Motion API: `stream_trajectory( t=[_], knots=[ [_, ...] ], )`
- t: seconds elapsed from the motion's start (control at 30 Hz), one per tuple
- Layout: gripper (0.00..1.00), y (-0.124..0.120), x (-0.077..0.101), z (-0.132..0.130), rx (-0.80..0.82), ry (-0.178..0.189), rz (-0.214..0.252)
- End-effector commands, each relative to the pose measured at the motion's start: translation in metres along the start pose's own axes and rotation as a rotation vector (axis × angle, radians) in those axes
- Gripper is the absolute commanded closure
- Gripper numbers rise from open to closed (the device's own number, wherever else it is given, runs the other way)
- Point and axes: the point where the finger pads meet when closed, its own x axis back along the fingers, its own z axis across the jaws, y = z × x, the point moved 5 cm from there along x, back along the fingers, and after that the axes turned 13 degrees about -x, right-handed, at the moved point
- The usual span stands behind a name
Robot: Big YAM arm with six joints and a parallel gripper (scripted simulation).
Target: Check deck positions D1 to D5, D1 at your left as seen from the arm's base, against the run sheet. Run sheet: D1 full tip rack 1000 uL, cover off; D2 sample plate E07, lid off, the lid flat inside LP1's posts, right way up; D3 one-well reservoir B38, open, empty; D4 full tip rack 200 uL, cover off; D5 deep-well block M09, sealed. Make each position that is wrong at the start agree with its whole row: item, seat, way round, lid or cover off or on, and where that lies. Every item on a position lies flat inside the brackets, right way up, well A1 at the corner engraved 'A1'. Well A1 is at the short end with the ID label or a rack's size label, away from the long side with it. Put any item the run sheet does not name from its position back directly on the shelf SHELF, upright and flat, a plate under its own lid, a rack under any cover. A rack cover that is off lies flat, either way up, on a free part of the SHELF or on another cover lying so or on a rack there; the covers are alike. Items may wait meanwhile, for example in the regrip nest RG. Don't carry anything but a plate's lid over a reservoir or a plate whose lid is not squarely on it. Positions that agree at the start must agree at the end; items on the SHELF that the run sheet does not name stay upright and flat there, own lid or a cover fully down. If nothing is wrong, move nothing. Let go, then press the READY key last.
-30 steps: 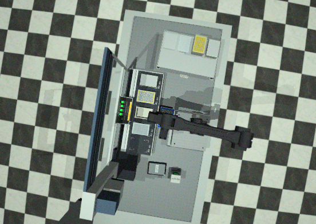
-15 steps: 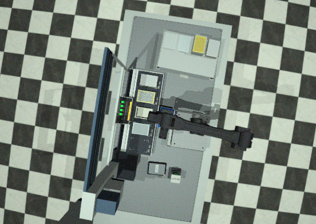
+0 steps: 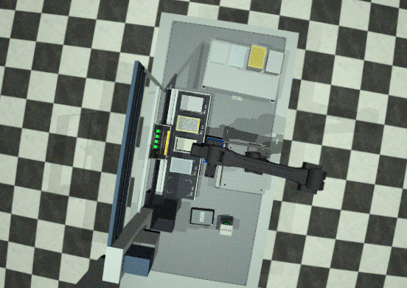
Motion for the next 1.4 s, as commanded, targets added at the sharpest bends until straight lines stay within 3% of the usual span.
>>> stream_trajectory(
  t=[0.0, 0.03, 0.07, 0.57, 0.6, 0.63, 1.13, 1.17, 1.2, 1.37],
  knots=[
    [1.00, -0.001, 0.002, -0.006, 0.000, -0.021, -0.009],
    [1.00, 0.000, 0.014, -0.013, -0.004, -0.057, -0.015],
    [1.00, -0.001, -0.001, -0.006, -0.003, -0.024, -0.009],
    [1.00, -0.001, -0.023, -0.006, -0.001, -0.019, -0.008],
    [1.00, 0.000, -0.010, -0.014, -0.006, -0.059, -0.015],
    [1.00, -0.001, -0.025, -0.006, -0.003, -0.025, -0.009],
    [1.00, -0.001, -0.049, -0.007, -0.002, -0.016, -0.007],
    [1.00, 0.000, -0.033, -0.014, -0.004, -0.068, -0.016],
    [1.00, -0.001, -0.049, -0.005, -0.001, -0.032, -0.010],
    [1.00, -0.001, -0.061, -0.006, -0.001, -0.015, -0.007]
  ],
)
